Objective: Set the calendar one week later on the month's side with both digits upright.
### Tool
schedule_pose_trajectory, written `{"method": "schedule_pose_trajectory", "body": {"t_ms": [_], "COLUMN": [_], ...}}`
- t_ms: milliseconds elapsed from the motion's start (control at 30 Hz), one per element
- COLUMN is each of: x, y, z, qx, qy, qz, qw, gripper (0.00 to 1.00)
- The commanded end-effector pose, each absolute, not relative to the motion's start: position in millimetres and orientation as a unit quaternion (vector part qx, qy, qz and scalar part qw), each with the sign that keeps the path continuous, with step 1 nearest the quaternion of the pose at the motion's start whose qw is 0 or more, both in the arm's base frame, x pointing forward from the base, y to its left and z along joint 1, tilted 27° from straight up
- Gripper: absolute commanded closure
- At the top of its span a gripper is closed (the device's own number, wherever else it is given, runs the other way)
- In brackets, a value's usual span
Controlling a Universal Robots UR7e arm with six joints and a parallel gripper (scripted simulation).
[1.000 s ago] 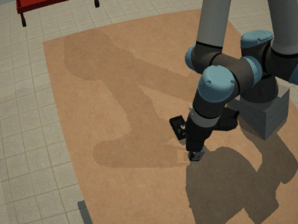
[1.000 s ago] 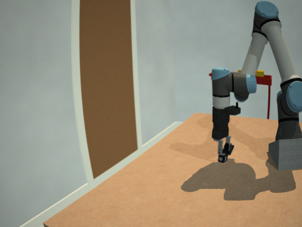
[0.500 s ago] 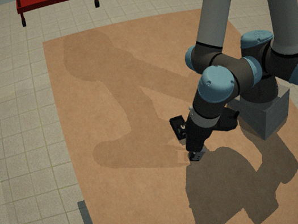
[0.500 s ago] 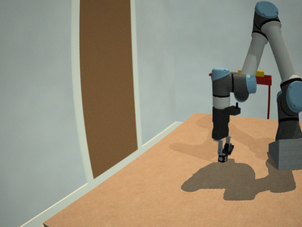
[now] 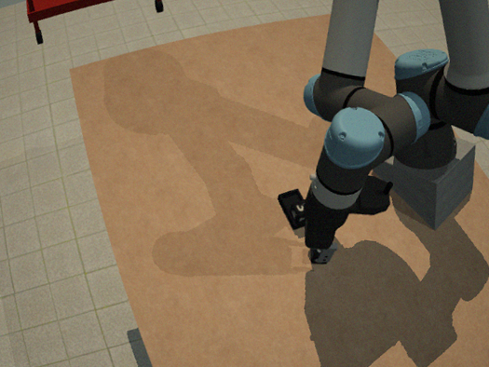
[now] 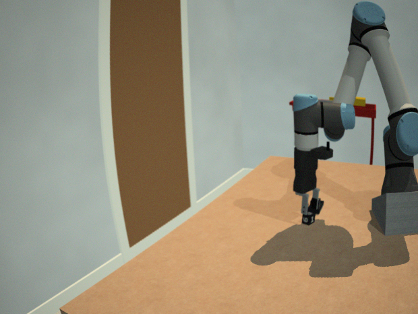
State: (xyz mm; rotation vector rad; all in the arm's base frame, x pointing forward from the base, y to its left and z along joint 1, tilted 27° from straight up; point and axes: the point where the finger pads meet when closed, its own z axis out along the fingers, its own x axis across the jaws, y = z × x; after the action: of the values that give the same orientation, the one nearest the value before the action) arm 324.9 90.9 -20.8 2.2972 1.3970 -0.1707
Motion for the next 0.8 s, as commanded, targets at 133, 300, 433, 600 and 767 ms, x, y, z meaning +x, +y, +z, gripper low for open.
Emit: {"method": "schedule_pose_trajectory", "body": {"t_ms": [133,300,433,600,767], "x": [325,325,325,324,322], "y": [91,91,93,97,104], "z": [-21,-20,-17,-8,5], "qx": [0.831,0.831,0.831,0.831,0.831], "qy": [0.506,0.506,0.506,0.506,0.506], "qz": [-0.061,-0.061,-0.061,-0.061,-0.061], "qw": [0.222,0.222,0.222,0.222,0.222], "gripper": [0.1,0.1,0.1,0.1,0.1]}}
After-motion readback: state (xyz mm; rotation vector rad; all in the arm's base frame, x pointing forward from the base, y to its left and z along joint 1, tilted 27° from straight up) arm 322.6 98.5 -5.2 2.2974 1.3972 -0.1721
